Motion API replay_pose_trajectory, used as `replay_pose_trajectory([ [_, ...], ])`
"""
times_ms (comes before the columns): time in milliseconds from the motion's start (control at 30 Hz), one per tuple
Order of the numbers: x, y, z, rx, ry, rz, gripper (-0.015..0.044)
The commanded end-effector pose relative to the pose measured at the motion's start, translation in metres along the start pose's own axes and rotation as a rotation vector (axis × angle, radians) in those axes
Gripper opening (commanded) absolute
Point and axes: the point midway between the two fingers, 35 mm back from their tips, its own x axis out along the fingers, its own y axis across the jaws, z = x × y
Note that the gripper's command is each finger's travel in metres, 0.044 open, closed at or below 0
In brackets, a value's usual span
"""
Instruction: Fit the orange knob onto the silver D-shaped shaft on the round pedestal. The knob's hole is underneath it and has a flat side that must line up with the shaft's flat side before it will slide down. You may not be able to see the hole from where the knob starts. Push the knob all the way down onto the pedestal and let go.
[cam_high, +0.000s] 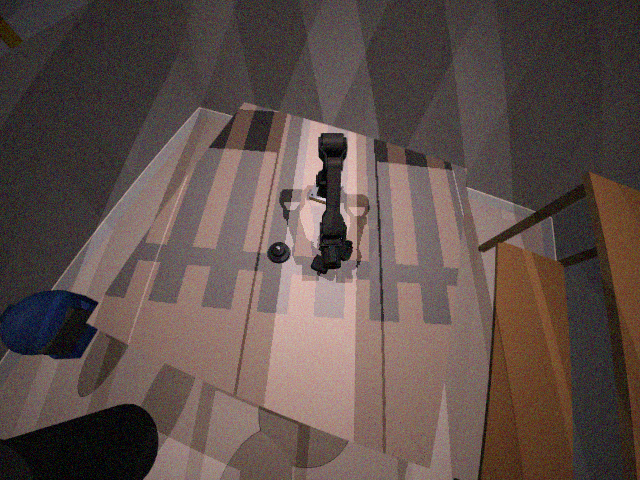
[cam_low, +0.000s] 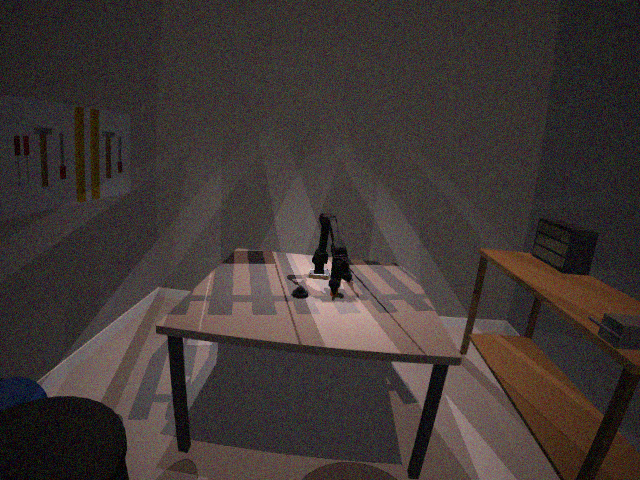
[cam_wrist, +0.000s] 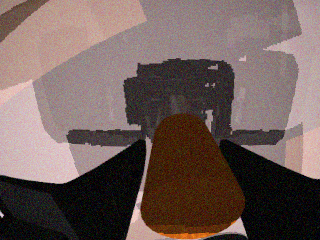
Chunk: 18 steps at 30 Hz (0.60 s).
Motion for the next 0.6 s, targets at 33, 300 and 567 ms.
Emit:
replay_pose_trajectory([
  [33,-0.023,-0.002,0.001,-0.001,-0.001,0.000,0.0319],
  [300,-0.081,0.000,0.000,-0.005,-0.003,0.000,0.0440],
  [567,-0.076,0.001,-0.001,-0.005,-0.003,0.000,0.0440],
])
